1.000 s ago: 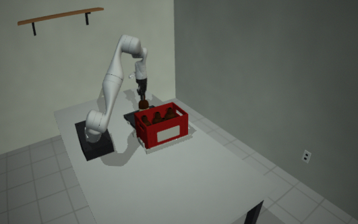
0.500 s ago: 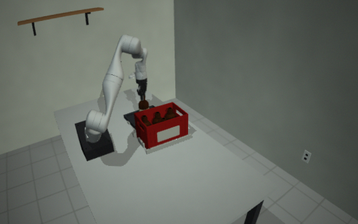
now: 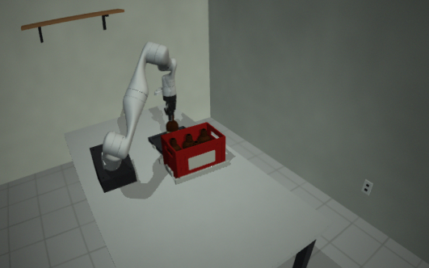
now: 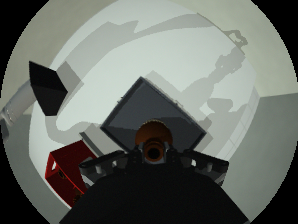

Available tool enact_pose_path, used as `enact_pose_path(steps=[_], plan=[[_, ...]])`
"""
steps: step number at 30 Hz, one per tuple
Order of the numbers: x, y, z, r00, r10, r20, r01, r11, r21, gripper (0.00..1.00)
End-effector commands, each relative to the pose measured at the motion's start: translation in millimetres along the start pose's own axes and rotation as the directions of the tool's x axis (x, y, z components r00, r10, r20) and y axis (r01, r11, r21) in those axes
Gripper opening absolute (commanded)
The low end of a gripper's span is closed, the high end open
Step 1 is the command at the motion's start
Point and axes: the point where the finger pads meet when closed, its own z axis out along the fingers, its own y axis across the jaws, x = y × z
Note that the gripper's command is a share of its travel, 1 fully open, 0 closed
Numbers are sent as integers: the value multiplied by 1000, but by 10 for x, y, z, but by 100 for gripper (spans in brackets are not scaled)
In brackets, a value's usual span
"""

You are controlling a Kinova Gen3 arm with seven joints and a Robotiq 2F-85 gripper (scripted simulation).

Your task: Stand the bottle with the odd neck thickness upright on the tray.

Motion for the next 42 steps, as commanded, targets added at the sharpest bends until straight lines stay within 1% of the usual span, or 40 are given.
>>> enact_pose_path(steps=[1,15,42], plan=[[1,3,-1,1000,0,0,0,1000,-1,0],[1,5,62,1000,0,0,0,1000,-1,0],[1,5,94,1000,0,0,0,1000,-1,0]])
